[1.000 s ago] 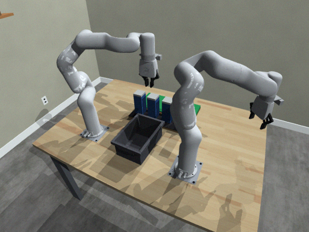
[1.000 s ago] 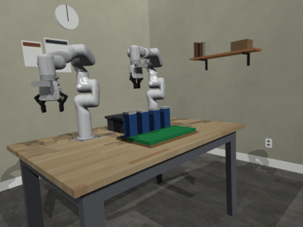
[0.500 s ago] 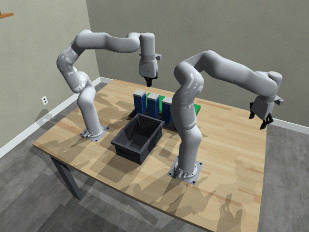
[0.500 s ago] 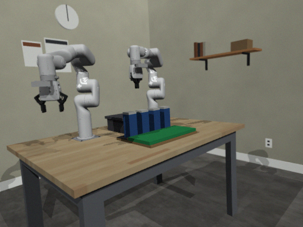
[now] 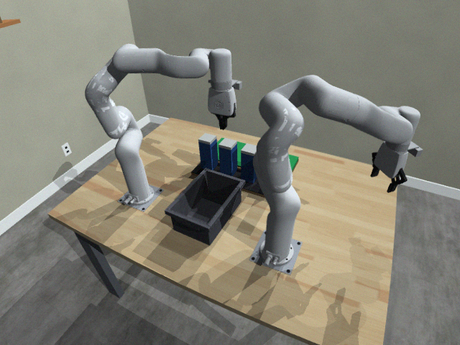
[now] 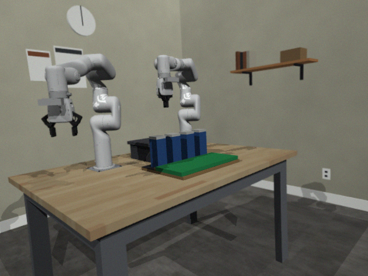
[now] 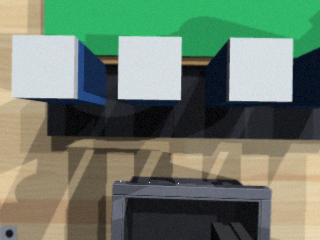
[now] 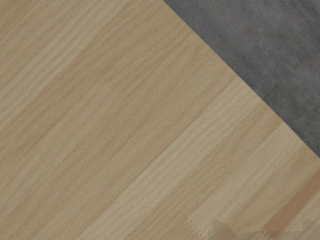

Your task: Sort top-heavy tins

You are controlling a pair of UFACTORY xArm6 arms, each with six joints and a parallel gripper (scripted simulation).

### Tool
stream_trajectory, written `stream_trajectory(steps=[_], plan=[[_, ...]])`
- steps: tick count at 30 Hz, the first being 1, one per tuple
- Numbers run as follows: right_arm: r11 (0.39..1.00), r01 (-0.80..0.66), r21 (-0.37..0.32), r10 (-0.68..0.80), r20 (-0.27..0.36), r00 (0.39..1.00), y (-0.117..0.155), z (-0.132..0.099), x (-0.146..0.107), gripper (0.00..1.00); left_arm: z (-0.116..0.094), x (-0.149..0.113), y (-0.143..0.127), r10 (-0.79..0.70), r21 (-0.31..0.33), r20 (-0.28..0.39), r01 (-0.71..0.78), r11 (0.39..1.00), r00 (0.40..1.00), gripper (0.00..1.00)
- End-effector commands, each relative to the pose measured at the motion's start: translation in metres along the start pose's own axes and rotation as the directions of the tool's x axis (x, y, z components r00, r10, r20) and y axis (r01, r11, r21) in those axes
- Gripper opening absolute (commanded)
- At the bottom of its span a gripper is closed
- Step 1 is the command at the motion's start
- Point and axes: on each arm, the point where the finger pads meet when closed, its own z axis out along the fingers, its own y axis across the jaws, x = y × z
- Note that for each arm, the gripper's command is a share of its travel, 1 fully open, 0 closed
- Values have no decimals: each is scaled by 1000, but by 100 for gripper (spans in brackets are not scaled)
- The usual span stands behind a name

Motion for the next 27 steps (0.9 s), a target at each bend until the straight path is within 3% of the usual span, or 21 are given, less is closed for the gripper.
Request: stream_trajectory(steps=[1,21,27], plan=[[1000,0,0,0,-4,1000,0,-2,1,100,-2,4,16,1,-3,-2,-1,1000,1000,0],[1000,0,0,0,-4,1000,0,-2,1,100,-3,42,157,15,-2,-1,-15,1000,1000,0],[1000,0,0,0,-4,1000,0,-2,1,100,-4,47,177,16,-2,-1,-16,1000,1000,0]])
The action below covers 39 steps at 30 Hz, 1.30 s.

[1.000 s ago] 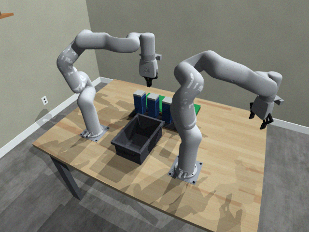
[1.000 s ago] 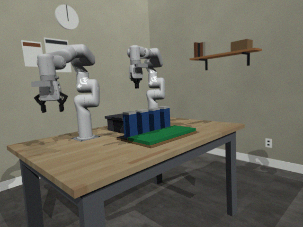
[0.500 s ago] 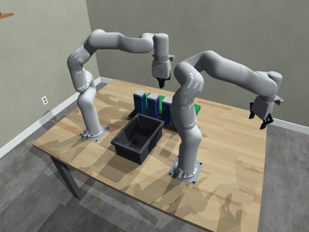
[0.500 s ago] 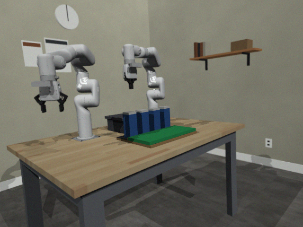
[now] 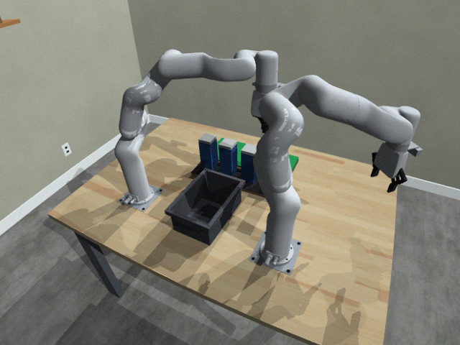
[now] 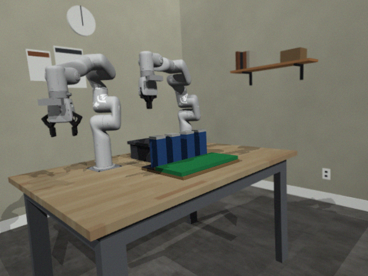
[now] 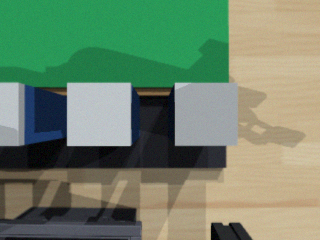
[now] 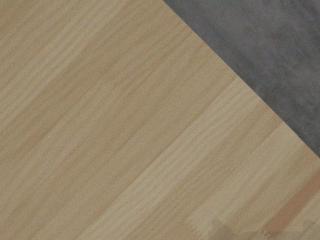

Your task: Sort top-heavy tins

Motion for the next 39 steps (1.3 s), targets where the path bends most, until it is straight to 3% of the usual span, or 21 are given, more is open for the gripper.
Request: stream_trajectory(steps=[1,21,39], plan=[[1000,0,0,0,-4,1000,0,-2,1,100,-4,6,16,0,19,9,-1,1000,1000,0],[1000,0,0,0,-4,1000,0,-2,1,100,-2,6,16,0,20,9,0,1000,1000,0],[1000,0,0,0,-4,1000,0,-2,1,100,60,5,15,-1,18,7,1,1000,1000,0]])
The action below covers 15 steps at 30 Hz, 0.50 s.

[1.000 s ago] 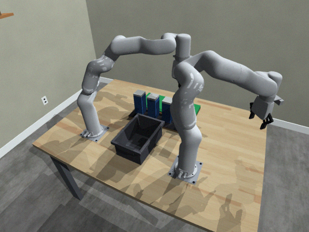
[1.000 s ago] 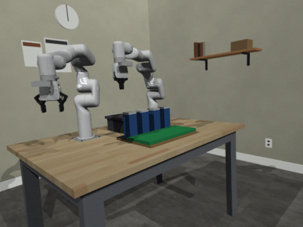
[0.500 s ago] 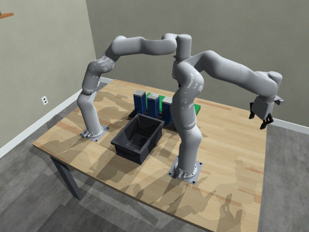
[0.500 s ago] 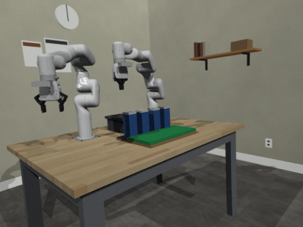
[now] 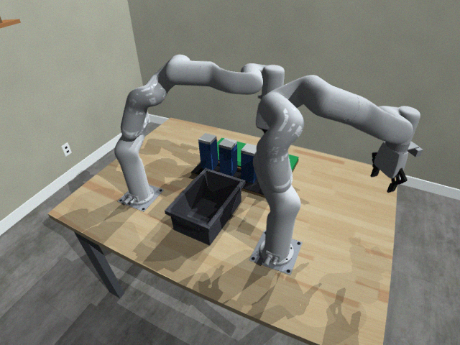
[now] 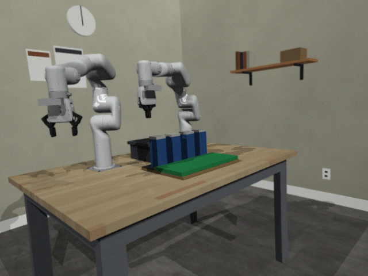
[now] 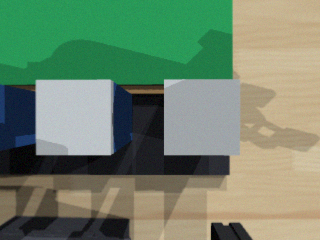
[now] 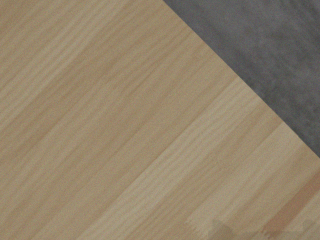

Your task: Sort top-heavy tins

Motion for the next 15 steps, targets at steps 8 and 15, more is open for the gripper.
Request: stream_trajectory(steps=[8,15], plan=[[1000,0,0,0,-4,1000,0,-2,1,100,42,0,1,0,-9,-5,0,1000,1000,0],[1000,0,0,0,-4,1000,0,-2,1,100,61,1,1,1,-9,-4,-1,1000,1000,0]])
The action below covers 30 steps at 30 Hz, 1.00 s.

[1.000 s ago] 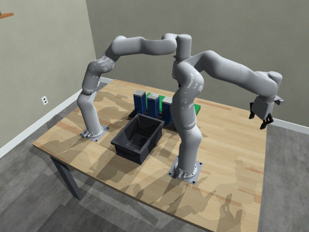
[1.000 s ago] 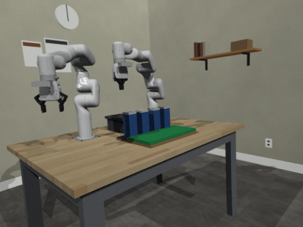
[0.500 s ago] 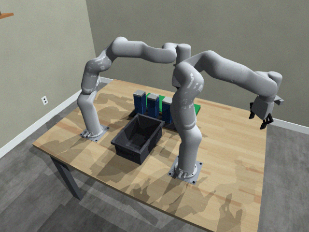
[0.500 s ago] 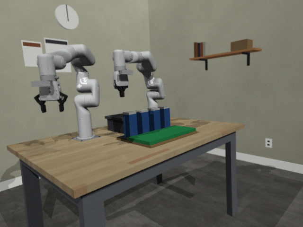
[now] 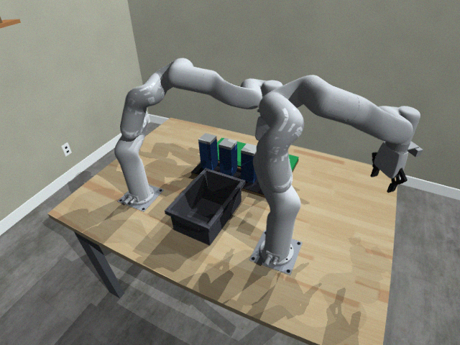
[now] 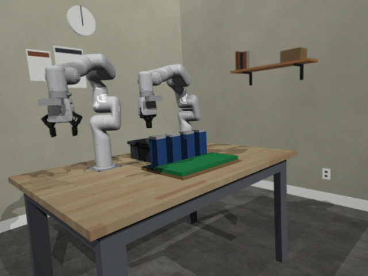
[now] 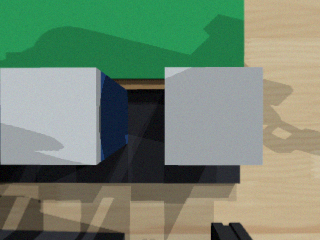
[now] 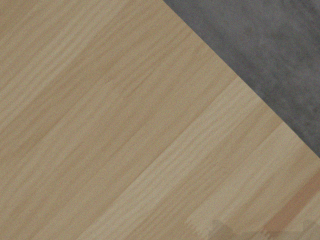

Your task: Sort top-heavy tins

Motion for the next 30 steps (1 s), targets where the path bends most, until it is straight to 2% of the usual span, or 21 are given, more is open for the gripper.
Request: stream_trajectory(steps=[1,14,16,21,30], plan=[[1000,0,0,0,-4,1000,0,-2,1,100,9,1,1,1,-9,-3,-1,1000,1000,0],[1000,0,0,0,-4,1000,0,-2,1,100,61,1,1,1,-9,-3,-1,1000,1000,0],[1000,0,0,0,-4,1000,0,-2,1,100,61,1,1,1,-9,-3,-1,1000,1000,0],[1000,0,0,0,-4,1000,0,-2,1,100,79,2,2,0,-9,-5,0,1000,1000,0],[1000,0,0,0,-4,1000,0,-2,1,100,81,2,2,0,-9,-5,0,1000,1000,0]])
